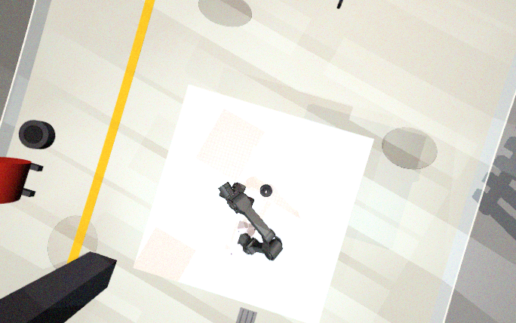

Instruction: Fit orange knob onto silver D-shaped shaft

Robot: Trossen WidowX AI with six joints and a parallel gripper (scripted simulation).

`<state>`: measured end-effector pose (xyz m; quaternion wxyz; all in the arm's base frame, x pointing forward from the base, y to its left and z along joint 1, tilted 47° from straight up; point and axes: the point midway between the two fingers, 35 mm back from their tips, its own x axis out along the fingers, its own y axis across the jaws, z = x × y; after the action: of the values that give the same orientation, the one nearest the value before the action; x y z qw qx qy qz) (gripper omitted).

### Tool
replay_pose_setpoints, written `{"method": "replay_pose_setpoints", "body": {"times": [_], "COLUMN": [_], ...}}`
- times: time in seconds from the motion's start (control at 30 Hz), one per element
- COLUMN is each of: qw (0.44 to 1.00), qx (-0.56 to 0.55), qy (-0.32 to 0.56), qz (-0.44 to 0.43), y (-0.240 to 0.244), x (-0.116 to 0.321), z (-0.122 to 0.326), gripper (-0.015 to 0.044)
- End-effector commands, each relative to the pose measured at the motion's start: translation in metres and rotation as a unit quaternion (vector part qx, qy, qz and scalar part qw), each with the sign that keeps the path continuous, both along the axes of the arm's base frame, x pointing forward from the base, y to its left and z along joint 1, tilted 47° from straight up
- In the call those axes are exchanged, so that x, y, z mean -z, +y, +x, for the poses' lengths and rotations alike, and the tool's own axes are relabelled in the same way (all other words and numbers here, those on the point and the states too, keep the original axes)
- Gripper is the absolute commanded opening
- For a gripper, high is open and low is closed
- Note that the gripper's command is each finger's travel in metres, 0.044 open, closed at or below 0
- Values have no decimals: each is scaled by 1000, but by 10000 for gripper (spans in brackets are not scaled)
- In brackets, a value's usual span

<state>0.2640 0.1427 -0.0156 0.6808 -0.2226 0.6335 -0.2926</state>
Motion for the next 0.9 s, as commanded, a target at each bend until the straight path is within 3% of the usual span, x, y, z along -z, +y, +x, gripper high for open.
{"method": "replay_pose_setpoints", "body": {"times": [0.0,0.63,0.87], "qw": [1000,1000,999], "qx": [2,8,9], "qy": [-8,-11,-11], "qz": [-5,-26,-29], "y": [-5,-84,-90], "x": [7,93,98], "z": [5,20,20], "gripper": [0,0,0]}}
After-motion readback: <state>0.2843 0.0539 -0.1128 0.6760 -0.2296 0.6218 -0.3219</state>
